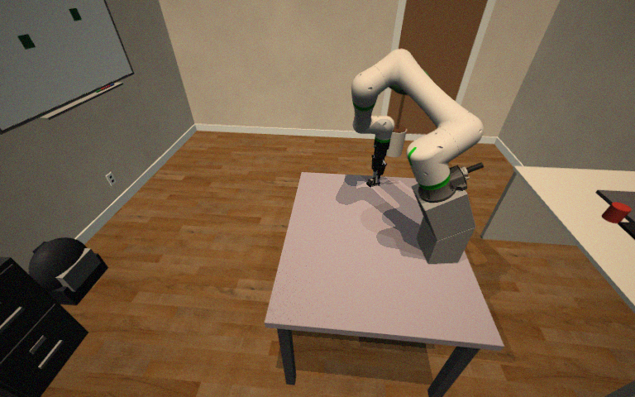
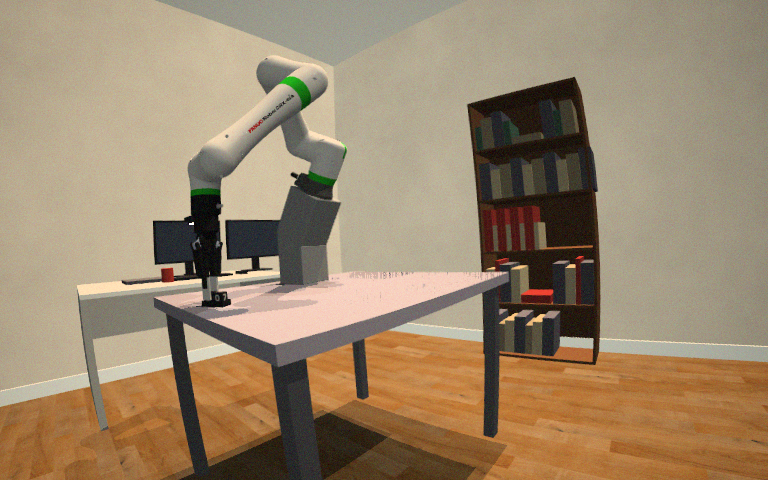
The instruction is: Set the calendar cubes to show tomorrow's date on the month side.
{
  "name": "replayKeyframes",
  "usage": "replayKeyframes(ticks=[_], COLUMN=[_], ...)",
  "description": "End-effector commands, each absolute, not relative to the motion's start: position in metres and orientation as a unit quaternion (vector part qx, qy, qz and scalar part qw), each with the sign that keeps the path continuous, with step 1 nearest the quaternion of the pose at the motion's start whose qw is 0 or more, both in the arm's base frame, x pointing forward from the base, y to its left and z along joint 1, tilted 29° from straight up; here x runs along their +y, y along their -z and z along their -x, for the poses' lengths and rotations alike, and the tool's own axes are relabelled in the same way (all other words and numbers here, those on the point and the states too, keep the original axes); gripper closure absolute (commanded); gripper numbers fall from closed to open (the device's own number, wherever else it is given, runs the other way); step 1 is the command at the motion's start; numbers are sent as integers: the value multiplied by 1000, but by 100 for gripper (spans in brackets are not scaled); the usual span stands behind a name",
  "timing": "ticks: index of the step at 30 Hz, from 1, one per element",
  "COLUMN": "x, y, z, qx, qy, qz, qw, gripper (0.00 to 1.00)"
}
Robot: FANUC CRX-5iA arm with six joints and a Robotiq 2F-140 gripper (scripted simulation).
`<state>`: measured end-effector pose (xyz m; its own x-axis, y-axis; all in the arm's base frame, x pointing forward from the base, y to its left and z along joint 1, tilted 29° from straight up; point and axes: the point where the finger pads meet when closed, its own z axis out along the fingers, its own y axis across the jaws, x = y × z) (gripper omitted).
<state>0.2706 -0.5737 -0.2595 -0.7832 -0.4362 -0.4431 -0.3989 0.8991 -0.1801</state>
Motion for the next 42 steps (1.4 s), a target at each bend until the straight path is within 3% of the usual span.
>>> replayKeyframes(ticks=[1, 25, 42], x=[-574, -574, -574], y=[259, 259, 259], z=[-270, -270, -270], qx=[944, 944, 944], qy=[38, 38, 38], qz=[221, 221, 221], qw=[244, 244, 244], gripper=[75, 75, 64])
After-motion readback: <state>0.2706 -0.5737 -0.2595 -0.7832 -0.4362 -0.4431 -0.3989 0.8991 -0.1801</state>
